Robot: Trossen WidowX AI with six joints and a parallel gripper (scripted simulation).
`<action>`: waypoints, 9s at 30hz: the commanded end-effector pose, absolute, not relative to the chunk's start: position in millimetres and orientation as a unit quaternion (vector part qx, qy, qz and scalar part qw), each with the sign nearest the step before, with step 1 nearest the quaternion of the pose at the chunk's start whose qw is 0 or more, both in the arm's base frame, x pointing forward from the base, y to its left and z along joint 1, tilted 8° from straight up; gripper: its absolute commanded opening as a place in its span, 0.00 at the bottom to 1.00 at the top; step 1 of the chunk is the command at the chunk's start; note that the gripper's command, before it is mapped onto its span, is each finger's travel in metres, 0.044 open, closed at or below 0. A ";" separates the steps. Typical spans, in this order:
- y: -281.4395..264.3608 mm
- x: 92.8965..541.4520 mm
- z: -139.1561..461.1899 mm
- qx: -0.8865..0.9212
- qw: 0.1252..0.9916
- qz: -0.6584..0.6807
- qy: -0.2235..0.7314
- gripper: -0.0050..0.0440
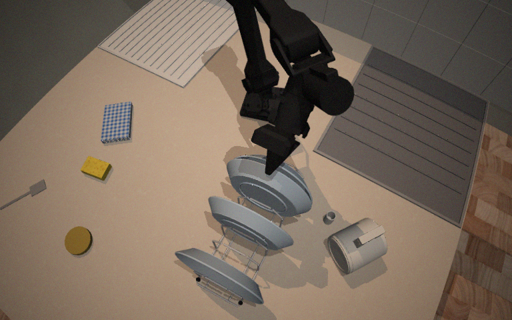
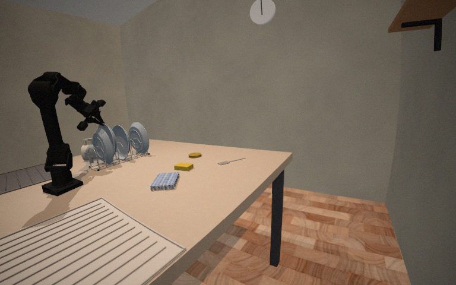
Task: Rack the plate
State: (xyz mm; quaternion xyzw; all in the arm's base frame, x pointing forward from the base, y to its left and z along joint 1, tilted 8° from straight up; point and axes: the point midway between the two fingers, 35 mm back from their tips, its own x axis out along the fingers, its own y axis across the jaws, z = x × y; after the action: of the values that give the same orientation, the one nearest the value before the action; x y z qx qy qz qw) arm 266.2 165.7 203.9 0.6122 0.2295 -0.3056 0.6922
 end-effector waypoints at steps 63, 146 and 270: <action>161.6 266.8 182.7 0.617 0.691 -0.300 0.227 0.10; 161.4 266.0 183.0 0.615 0.692 -0.301 0.228 0.40; 163.9 269.7 229.2 0.626 0.689 -0.292 0.219 0.40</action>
State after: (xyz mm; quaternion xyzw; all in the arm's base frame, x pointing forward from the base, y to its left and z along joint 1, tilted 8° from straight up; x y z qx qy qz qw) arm 269.4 165.6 229.5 0.6265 0.2166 -0.2923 0.6893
